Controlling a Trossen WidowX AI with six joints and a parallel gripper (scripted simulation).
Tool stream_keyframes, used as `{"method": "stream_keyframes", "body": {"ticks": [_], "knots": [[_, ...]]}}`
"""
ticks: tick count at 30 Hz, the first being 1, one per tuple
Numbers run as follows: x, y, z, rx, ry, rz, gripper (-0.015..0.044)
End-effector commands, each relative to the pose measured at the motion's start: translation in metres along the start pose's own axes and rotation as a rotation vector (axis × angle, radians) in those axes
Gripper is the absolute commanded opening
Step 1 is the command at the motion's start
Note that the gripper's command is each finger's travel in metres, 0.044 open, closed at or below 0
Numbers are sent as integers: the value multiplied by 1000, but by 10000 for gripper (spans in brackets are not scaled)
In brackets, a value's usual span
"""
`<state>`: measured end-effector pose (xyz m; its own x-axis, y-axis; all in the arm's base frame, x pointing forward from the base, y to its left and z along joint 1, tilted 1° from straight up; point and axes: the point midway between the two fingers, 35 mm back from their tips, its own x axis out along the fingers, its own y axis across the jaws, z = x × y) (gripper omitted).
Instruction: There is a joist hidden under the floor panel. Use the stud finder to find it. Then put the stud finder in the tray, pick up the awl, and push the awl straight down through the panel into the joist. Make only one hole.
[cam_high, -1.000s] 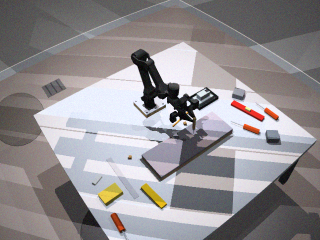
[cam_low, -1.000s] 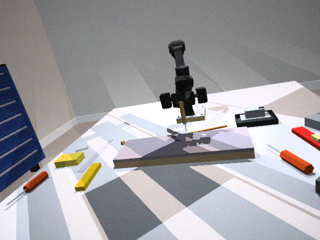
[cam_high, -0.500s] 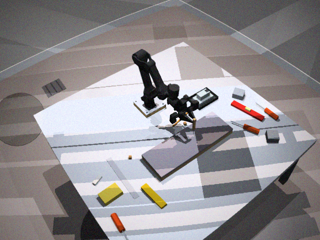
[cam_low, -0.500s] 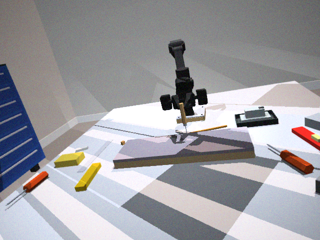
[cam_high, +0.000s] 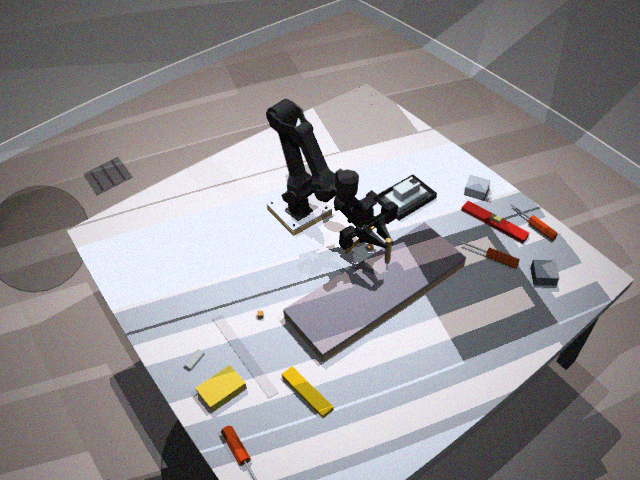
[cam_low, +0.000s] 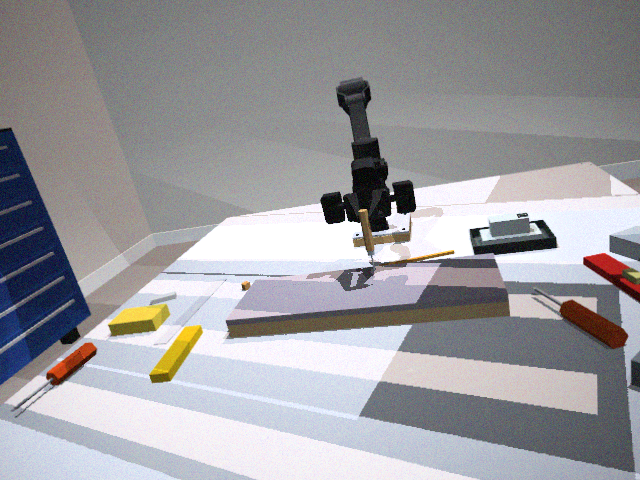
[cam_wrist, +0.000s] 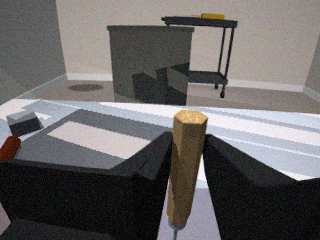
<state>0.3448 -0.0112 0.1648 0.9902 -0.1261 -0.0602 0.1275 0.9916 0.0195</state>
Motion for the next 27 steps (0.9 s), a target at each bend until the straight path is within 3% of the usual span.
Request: {"method": "stream_keyframes", "body": {"ticks": [1,27], "knots": [[0,-1,-1,-3,-2,-5,0],[3,-1,-30,-3,-1,-5,0]]}}
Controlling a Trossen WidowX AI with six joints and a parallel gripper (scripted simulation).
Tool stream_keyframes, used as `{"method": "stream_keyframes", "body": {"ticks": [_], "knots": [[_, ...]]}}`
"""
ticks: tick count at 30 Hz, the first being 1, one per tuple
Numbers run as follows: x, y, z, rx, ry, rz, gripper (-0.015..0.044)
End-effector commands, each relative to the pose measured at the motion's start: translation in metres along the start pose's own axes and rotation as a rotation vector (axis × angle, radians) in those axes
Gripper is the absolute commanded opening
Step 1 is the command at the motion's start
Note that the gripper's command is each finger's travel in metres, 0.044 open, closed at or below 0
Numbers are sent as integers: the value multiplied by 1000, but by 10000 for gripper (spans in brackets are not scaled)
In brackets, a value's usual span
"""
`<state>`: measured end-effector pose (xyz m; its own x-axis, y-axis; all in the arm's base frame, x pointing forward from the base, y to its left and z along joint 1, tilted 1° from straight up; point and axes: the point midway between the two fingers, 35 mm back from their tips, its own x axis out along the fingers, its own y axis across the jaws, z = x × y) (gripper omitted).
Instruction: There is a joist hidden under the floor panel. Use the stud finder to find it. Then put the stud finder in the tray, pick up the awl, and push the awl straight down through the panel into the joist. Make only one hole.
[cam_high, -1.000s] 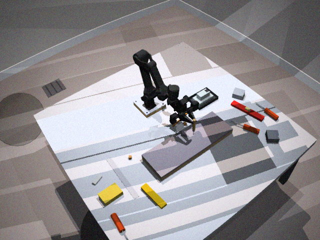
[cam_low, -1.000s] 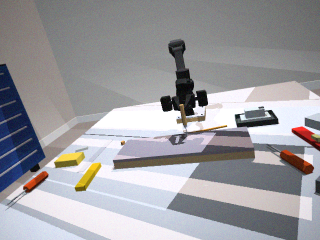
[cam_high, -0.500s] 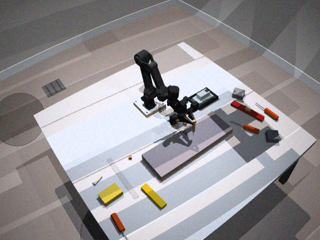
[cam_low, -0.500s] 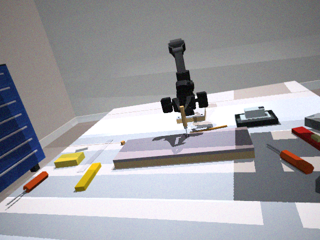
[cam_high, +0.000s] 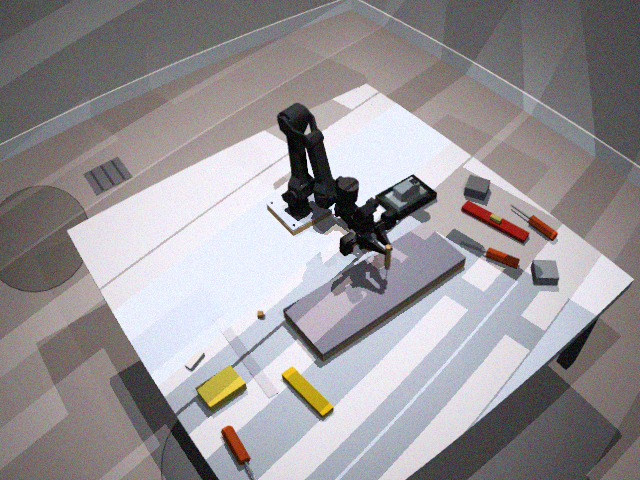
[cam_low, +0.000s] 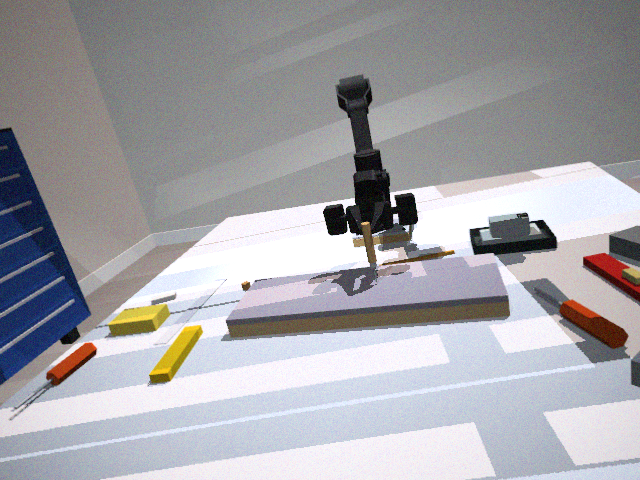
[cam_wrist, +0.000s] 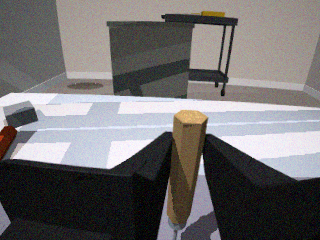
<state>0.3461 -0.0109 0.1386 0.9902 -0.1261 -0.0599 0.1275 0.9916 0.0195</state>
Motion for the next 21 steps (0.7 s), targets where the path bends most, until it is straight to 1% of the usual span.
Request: {"method": "stream_keyframes", "body": {"ticks": [1,9,21], "knots": [[0,-1,-6,-3,-1,-5,0],[-1,-1,-17,-3,-1,-5,0],[-1,-1,-17,-3,-1,-5,0]]}}
